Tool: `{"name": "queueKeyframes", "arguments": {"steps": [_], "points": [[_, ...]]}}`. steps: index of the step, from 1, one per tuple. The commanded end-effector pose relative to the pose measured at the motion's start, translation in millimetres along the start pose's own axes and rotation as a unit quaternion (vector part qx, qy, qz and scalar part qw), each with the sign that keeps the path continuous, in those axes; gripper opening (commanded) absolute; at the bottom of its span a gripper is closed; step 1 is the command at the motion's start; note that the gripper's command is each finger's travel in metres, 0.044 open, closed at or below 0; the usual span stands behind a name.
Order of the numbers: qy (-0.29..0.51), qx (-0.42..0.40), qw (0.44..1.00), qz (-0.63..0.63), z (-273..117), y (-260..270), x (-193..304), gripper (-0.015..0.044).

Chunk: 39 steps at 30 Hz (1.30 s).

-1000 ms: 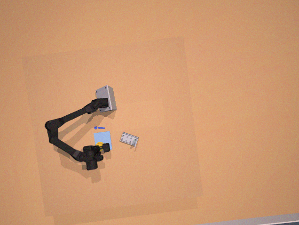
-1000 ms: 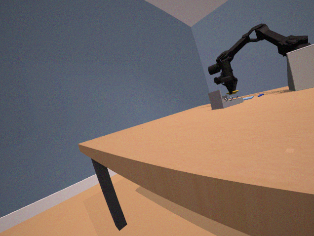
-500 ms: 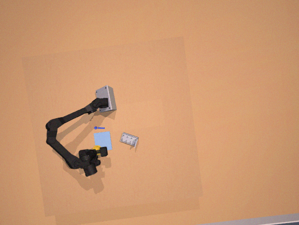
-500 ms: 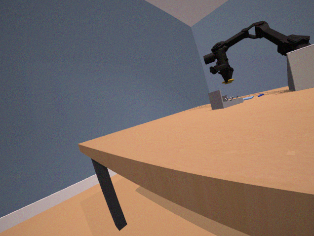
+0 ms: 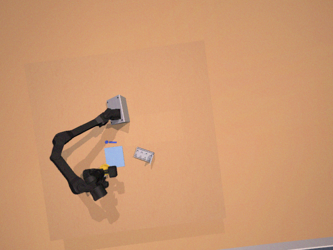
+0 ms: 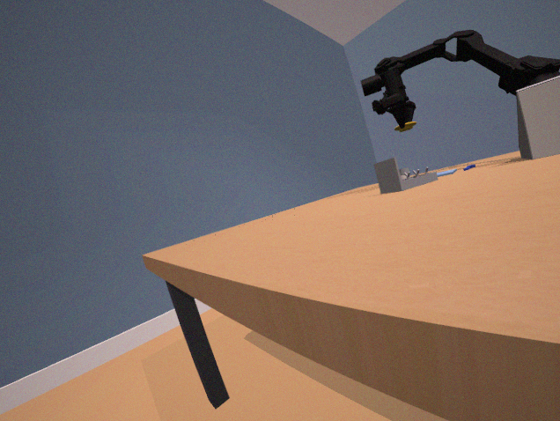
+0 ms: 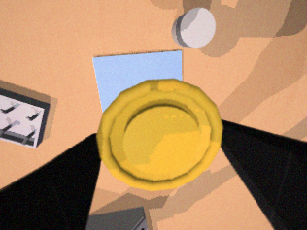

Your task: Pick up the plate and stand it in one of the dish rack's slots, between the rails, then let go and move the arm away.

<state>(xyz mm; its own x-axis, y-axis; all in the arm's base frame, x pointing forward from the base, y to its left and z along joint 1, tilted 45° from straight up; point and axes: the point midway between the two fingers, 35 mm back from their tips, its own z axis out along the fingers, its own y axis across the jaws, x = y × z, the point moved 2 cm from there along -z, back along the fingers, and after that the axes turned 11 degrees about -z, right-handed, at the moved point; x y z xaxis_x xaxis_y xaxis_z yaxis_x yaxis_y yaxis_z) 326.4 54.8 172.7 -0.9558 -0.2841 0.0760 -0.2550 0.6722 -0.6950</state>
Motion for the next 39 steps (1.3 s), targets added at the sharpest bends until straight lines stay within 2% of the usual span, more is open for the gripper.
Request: {"name": "queueKeyframes", "arguments": {"steps": [1, 15, 24, 39], "points": [[0.003, -0.004, 1.0, 0.019, -2.5, 16.5, 1.7, 0.0], [0.006, -0.003, 0.974, 0.226, -1.2, 153.3, 52.3, 0.0], [0.016, -0.012, 0.976, 0.216, 3.6, 155.0, 53.6, 0.0], [0.088, -0.131, 0.984, 0.086, 45.7, 160.1, 56.3, 0.0]]}}
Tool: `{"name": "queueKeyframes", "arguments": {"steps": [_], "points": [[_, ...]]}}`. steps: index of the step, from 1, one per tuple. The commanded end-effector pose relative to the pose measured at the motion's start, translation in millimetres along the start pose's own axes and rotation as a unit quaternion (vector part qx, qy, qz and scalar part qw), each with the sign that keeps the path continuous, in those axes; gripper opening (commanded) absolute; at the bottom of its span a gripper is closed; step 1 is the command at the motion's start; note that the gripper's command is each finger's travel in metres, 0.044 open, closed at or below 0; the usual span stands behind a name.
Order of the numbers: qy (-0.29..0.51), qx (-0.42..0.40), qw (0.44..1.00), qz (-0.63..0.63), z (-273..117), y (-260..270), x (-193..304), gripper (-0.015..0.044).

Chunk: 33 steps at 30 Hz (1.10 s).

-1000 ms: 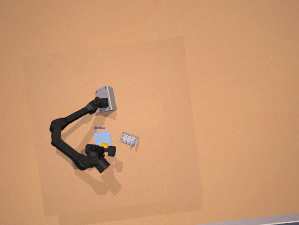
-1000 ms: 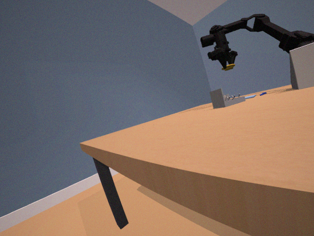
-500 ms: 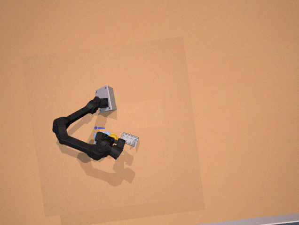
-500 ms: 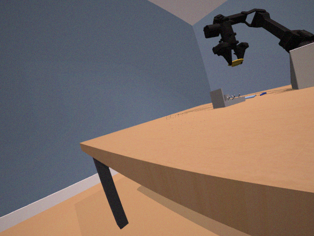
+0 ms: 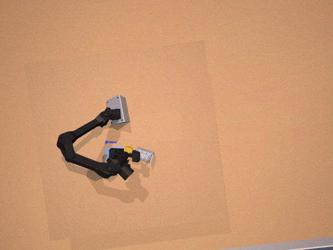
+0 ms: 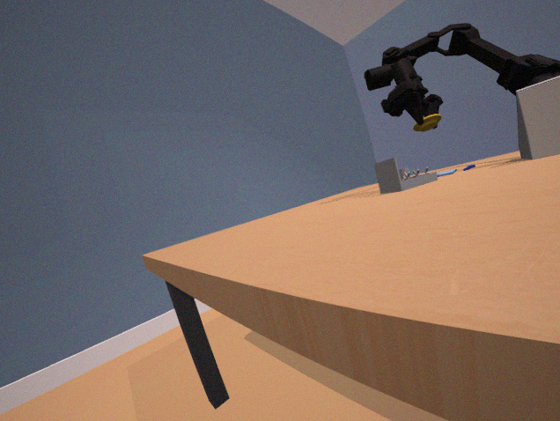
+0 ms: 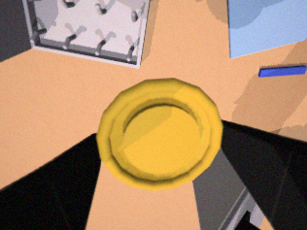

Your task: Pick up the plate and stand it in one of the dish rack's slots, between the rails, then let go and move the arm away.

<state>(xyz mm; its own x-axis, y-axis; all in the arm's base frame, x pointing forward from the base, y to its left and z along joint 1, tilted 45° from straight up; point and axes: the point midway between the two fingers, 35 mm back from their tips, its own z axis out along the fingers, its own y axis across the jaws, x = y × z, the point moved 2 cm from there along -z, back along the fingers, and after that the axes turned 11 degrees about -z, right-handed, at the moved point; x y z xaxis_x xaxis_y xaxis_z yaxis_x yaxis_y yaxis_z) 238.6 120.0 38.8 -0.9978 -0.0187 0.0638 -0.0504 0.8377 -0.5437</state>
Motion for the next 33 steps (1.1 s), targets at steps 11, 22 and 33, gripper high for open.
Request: {"name": "queueKeyframes", "arguments": {"steps": [11, 22, 33], "points": [[0.041, -0.117, 0.985, -0.119, 33.0, -2.5, -3.0, 0.0], [0.026, -0.216, 0.953, -0.21, 54.0, -4.5, -6.5, 0.0], [-0.031, -0.303, 0.907, -0.292, 70.8, -8.1, -10.8, 0.0]]}}
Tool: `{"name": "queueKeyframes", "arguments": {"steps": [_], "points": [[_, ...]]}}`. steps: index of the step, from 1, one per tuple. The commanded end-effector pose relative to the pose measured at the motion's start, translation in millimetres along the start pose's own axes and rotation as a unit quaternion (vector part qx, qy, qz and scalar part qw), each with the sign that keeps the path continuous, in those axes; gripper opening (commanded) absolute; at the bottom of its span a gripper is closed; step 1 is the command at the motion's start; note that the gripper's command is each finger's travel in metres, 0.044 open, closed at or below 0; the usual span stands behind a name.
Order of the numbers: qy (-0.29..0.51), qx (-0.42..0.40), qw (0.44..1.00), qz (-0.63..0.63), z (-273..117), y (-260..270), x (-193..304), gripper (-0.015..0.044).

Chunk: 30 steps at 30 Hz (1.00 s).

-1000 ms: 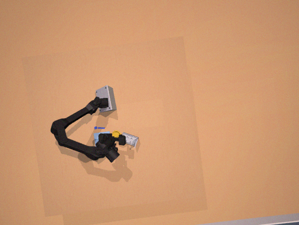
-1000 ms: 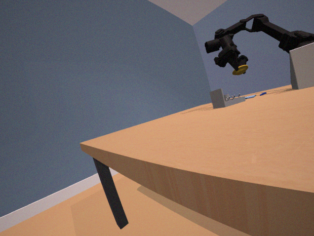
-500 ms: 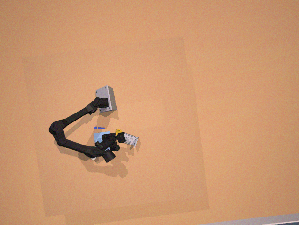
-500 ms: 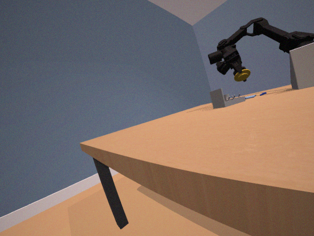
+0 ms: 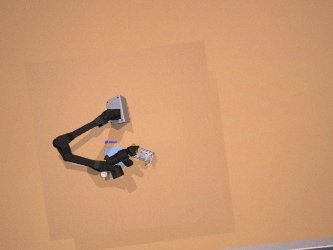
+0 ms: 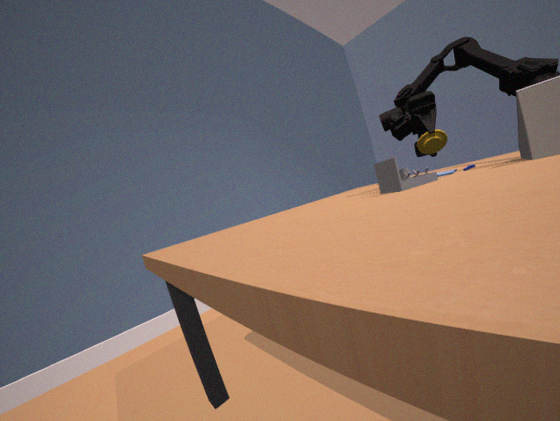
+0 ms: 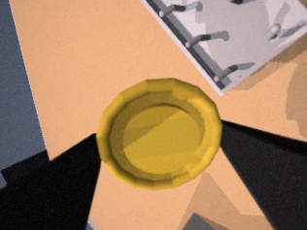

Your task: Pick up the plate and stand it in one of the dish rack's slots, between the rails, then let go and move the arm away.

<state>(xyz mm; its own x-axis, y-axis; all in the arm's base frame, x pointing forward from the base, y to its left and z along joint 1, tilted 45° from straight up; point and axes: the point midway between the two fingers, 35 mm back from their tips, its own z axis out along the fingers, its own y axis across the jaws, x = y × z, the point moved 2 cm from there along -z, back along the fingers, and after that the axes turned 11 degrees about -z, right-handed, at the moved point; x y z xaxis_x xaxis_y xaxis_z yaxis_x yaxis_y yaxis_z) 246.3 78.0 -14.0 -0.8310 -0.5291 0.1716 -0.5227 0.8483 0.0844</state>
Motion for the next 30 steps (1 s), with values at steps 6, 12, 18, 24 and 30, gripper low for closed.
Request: {"name": "queueKeyframes", "arguments": {"steps": [6, 12, 18, 24, 30], "points": [[-0.058, -0.05, 0.994, -0.083, 7.1, -10.3, 1.7, 0.0], [-0.106, -0.071, 0.982, -0.14, 10.2, -17.9, 2.9, 0.0], [-0.159, -0.08, 0.965, -0.195, 11.9, -25.7, 4.7, 0.0], [-0.213, -0.078, 0.941, -0.252, 12.5, -32.9, 6.6, 0.0], [-0.267, -0.063, 0.911, -0.307, 12.0, -40.1, 9.1, 0.0]]}}
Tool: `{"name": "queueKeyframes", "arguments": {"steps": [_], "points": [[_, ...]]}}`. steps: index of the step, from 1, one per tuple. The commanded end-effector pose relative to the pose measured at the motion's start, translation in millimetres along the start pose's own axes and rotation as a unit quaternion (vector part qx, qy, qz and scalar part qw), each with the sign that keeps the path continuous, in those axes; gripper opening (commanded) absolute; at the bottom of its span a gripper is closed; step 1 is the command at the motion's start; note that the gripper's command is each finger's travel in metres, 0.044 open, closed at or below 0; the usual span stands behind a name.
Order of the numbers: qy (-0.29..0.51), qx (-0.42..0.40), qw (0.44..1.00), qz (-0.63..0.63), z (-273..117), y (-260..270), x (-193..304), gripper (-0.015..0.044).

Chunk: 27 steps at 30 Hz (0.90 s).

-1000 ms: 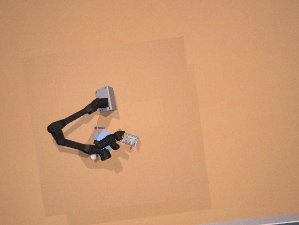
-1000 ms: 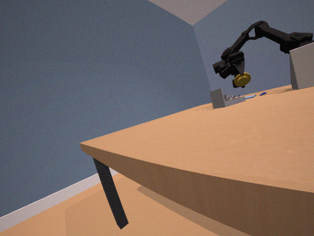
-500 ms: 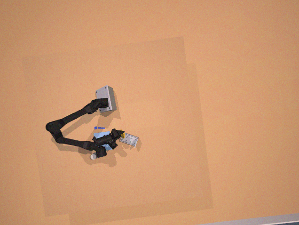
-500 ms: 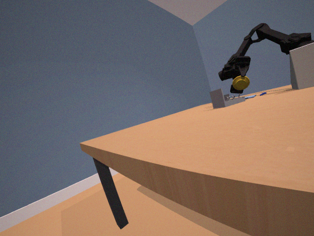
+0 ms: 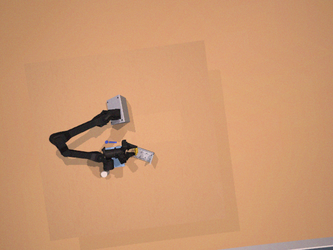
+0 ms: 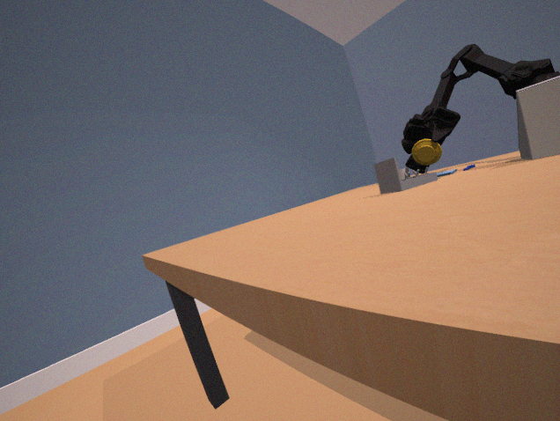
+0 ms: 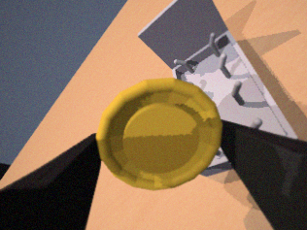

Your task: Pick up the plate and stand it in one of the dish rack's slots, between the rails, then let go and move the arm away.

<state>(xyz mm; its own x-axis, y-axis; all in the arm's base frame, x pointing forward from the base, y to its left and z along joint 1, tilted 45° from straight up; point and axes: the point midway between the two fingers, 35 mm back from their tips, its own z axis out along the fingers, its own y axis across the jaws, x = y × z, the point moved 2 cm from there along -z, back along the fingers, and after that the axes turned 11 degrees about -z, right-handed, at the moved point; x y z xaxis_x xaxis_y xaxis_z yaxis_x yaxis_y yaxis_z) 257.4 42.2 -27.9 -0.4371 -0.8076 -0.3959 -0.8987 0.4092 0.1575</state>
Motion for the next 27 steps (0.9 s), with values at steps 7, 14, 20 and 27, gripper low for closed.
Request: {"name": "queueKeyframes", "arguments": {"steps": [7, 14, 20, 27], "points": [[-0.076, 0.035, 0.99, -0.11, -7.2, -6.2, 8.5, 0.0], [-0.12, 0.076, 0.971, -0.192, -14.4, -10.0, 14.6, 0.0], [-0.15, 0.12, 0.946, -0.263, -21.7, -12.4, 20.0, 0.0], [-0.169, 0.165, 0.915, -0.326, -29.2, -13.8, 25.1, 0.0]]}}
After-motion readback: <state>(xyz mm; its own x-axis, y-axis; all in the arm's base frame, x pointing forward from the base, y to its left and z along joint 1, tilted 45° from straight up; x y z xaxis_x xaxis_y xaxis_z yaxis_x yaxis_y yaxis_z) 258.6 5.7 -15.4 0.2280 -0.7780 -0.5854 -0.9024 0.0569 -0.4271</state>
